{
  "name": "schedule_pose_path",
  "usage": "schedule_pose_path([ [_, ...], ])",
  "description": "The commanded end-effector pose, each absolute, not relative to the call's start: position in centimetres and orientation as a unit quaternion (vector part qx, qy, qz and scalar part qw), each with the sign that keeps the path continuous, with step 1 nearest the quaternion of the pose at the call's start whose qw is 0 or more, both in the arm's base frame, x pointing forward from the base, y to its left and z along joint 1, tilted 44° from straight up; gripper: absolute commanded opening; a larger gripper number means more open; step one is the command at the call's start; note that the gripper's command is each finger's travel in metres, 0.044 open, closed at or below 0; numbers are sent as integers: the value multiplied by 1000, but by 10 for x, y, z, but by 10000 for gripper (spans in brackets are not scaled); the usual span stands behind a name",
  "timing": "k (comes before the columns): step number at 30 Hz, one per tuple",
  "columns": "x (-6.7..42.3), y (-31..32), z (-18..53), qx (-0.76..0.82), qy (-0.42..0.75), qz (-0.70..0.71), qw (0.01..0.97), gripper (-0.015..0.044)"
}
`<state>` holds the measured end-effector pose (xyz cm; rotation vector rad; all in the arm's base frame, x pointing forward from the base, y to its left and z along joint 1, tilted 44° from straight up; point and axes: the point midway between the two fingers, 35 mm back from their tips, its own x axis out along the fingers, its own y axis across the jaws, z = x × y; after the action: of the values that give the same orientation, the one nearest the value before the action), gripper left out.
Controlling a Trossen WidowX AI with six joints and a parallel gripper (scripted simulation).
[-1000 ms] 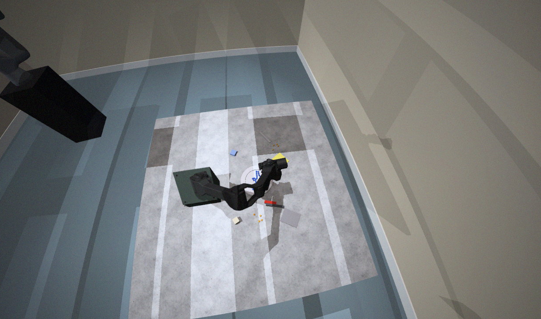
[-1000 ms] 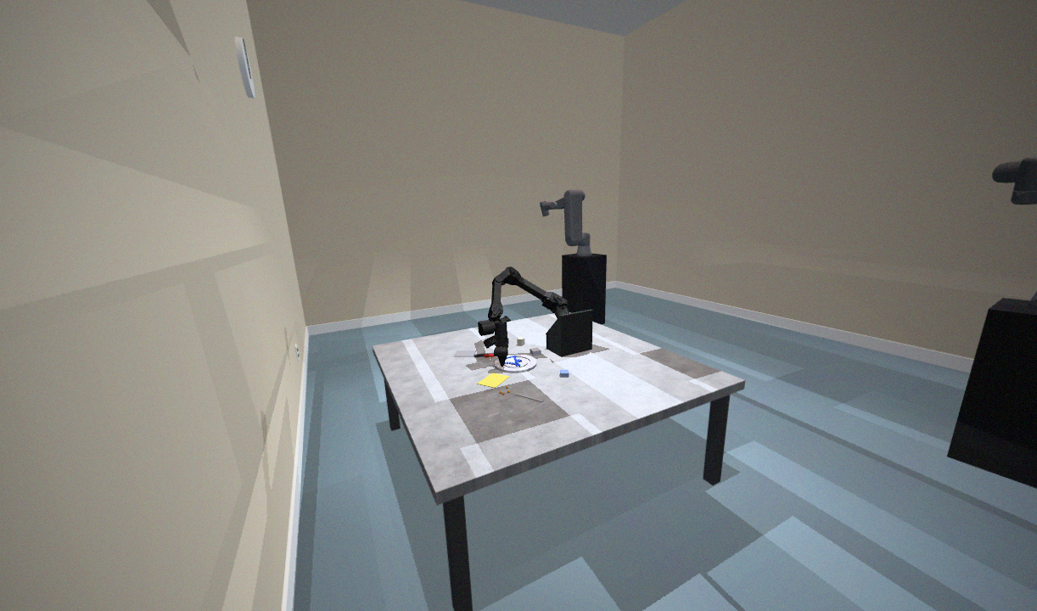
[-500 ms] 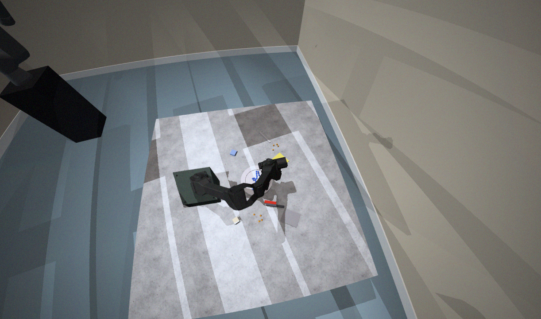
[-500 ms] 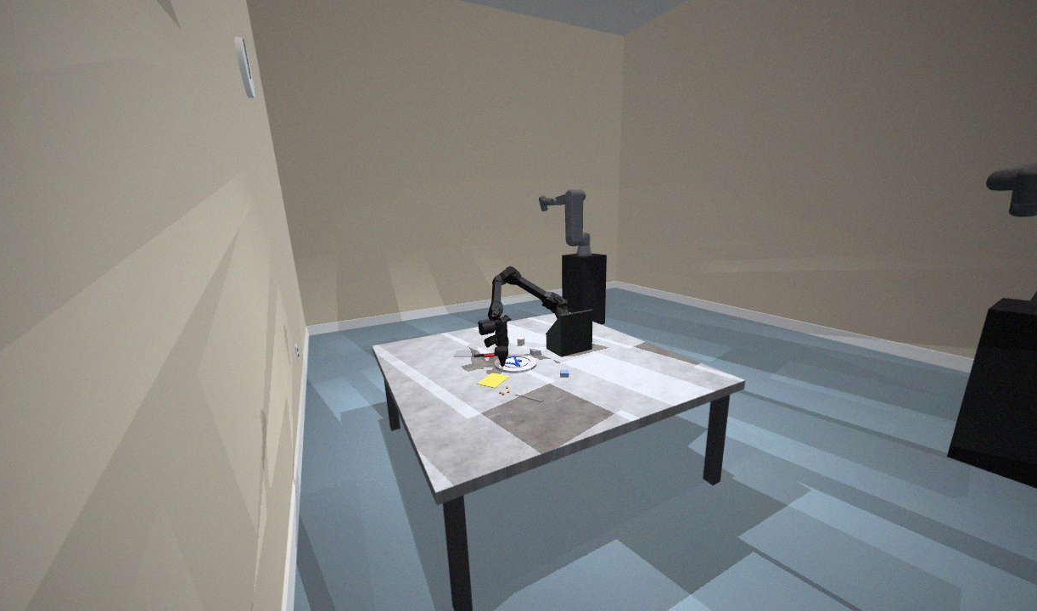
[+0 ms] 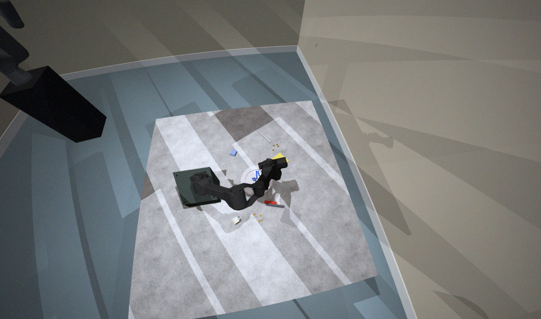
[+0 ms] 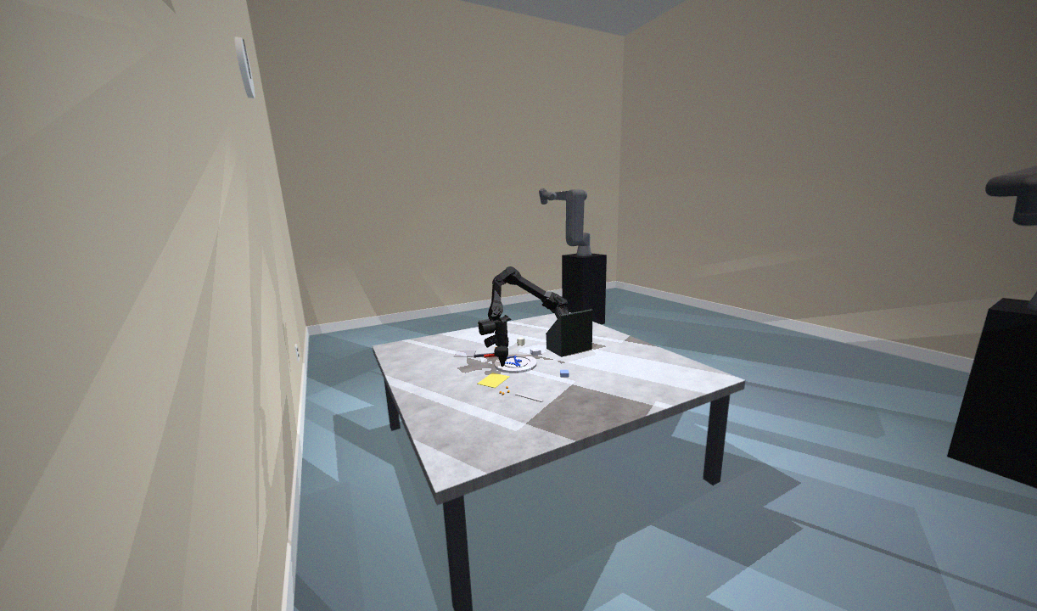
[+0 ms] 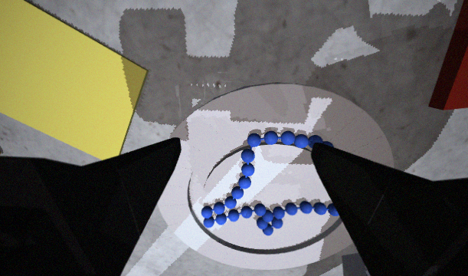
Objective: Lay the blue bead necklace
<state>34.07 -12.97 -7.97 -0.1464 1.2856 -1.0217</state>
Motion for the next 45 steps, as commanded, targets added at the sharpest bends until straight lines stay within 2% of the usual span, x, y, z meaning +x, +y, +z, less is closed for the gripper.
schedule_pose_path([
  [1, 341, -129, -78, -62, 570, -457, 680, 414],
  [12, 334, -105, -59, -14, 537, -496, 682, 125],
  [45, 331, -132, -87, -15, 537, -496, 682, 120],
])
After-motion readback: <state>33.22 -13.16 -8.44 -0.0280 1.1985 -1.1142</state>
